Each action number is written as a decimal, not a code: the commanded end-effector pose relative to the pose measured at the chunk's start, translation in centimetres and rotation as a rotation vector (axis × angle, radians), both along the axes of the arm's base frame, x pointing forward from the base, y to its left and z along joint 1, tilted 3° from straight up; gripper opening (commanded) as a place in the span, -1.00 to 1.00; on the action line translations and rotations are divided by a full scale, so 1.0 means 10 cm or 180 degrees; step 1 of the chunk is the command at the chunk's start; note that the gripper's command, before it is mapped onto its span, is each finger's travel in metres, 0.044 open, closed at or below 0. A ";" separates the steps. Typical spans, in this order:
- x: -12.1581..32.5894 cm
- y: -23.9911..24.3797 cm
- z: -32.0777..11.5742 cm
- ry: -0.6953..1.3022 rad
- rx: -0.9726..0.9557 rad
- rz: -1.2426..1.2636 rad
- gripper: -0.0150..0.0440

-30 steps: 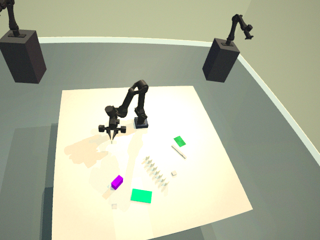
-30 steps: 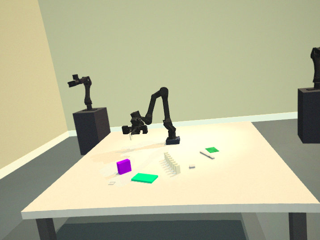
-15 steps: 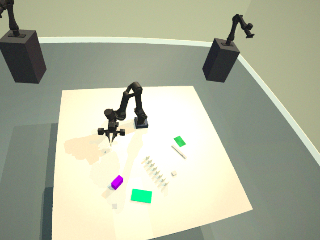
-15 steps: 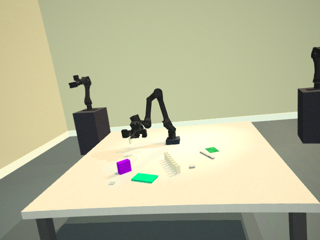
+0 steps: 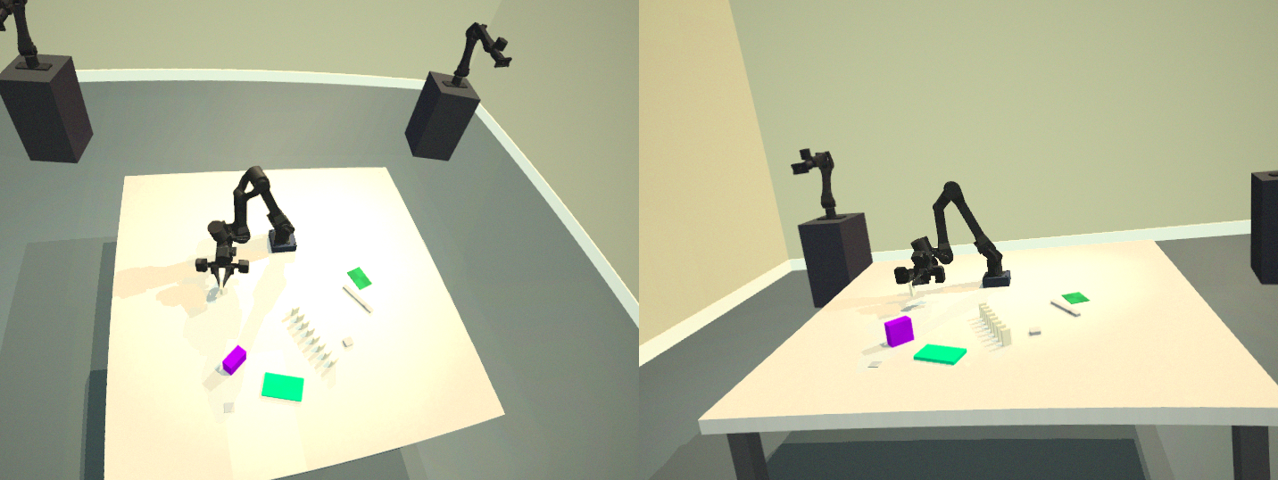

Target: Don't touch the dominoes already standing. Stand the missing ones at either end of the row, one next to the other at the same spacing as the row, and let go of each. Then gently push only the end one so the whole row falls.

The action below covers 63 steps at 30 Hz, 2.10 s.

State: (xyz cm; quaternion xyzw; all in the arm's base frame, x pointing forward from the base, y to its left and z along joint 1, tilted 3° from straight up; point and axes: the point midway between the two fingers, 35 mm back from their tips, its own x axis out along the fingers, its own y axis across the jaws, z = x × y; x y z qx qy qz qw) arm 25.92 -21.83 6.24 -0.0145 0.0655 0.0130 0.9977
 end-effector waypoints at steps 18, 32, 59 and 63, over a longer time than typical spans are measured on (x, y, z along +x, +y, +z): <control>-0.03 0.09 -0.51 0.0026 0.0077 -0.0013 -0.40; -0.04 0.09 -0.53 0.0026 0.0078 -0.0013 -0.22; 0.00 0.09 -0.02 0.0025 0.0055 -0.0004 1.00; 0.19 -0.09 -0.05 0.0221 -0.0048 -0.0084 1.00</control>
